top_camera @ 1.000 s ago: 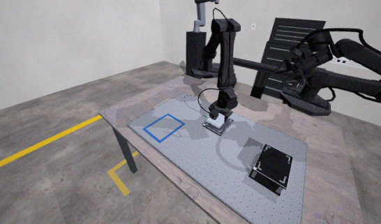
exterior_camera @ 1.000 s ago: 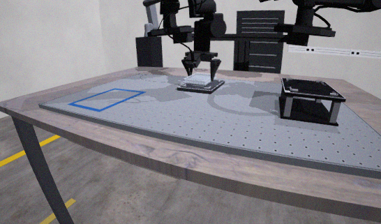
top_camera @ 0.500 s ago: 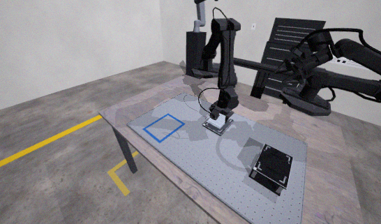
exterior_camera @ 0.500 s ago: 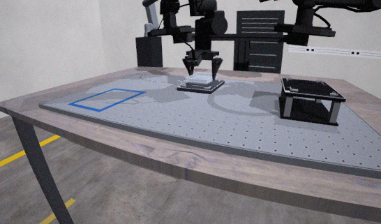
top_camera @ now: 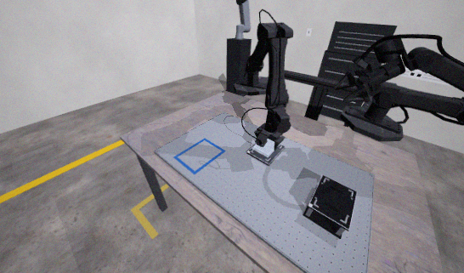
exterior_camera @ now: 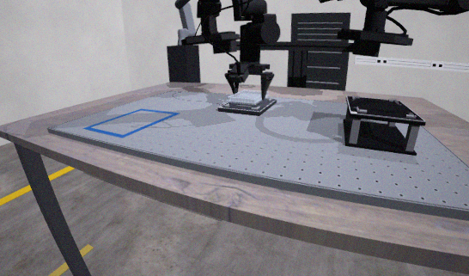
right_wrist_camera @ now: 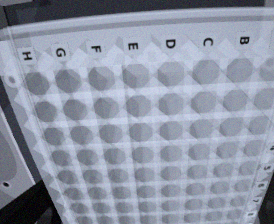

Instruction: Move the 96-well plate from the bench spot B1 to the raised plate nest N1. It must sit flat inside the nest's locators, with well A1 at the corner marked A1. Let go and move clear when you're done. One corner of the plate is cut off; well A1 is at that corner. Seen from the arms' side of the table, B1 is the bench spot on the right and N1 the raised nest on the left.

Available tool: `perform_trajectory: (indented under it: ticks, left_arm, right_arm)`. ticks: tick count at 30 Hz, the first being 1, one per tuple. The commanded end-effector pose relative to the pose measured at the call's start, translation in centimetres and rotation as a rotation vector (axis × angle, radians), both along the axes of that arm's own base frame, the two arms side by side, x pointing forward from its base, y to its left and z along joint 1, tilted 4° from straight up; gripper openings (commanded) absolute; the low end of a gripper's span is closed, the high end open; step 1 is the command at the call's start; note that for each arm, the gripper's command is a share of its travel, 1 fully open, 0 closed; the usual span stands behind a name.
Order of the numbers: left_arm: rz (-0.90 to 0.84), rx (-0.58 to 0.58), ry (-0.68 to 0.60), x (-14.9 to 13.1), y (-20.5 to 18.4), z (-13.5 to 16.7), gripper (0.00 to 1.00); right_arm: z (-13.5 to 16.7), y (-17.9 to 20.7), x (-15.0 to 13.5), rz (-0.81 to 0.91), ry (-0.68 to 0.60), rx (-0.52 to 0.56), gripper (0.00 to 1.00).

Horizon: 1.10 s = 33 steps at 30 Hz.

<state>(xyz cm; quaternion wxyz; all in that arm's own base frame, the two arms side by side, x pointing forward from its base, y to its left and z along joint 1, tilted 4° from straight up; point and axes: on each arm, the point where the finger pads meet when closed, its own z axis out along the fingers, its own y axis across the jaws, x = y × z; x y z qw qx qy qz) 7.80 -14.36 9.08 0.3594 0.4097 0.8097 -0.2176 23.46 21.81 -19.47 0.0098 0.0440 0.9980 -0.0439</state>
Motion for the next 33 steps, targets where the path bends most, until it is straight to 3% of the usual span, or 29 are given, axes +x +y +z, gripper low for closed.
perform_trajectory:
  ticks: [1, 9, 14, 33]
  left_arm:
    - [0.001, -0.005, -0.003, -0.1, 0.1, 0.2, 1.00]
    - [0.001, -0.005, -0.003, -0.1, 0.1, 0.2, 1.00]
    - [0.001, -0.005, -0.003, -0.1, 0.1, 0.2, 1.00]
    - [0.001, -0.005, -0.003, -0.1, 0.1, 0.2, 1.00]
  right_arm:
    - [-0.4, 1.0, 1.6, 0.001, -0.040, 0.029, 0.82]
    - [-2.3, 0.8, 1.5, -0.002, -0.034, 0.033, 0.82]
    - [-1.1, -0.1, 0.0, -0.010, -0.013, 0.013, 0.82]
    - [0.6, 0.1, -0.2, -0.005, -0.017, 0.019, 0.82]
